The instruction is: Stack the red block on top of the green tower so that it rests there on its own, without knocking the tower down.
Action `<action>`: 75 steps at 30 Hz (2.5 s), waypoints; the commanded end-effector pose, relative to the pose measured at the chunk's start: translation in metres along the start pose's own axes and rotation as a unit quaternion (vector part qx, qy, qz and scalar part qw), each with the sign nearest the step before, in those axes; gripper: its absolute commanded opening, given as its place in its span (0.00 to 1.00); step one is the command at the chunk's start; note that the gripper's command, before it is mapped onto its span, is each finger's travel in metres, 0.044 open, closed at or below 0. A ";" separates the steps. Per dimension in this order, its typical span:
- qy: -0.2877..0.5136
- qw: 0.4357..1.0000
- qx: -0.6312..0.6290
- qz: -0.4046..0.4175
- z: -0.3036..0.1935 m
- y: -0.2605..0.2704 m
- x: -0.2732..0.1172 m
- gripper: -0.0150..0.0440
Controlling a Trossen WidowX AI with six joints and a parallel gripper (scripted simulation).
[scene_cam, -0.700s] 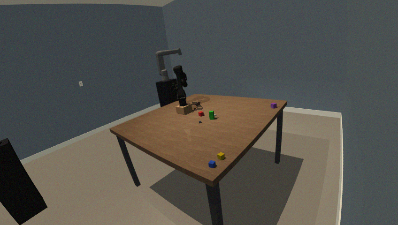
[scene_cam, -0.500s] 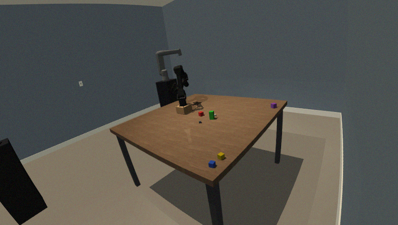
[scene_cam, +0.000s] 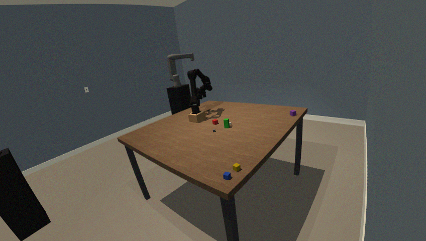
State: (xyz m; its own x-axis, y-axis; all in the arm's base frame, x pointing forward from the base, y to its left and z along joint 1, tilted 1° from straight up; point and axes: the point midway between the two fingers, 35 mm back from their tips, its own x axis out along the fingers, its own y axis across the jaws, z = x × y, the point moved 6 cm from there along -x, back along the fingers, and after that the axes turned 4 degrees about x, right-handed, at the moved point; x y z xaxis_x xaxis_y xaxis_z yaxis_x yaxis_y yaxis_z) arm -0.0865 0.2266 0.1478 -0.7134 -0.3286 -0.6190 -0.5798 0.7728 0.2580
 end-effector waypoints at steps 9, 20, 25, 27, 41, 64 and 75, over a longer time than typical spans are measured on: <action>-0.106 0.991 0.046 0.070 0.042 -0.039 -0.053 1.00; -0.196 0.968 0.106 0.112 0.070 -0.091 -0.097 1.00; -0.234 0.954 0.141 0.126 0.078 -0.119 -0.114 1.00; -0.249 0.947 0.156 0.131 0.080 -0.131 -0.120 1.00; -0.339 0.891 0.263 0.150 0.082 -0.220 -0.150 1.00; -0.416 0.768 0.467 0.136 0.030 -0.360 -0.142 1.00; -0.417 0.714 0.548 0.126 -0.003 -0.404 -0.122 1.00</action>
State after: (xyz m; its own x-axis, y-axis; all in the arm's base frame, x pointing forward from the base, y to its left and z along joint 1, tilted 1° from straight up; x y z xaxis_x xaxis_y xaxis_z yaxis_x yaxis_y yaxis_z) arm 0.2358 -0.0372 0.1216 0.0025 -0.0004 -1.0000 0.4887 0.8725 0.0009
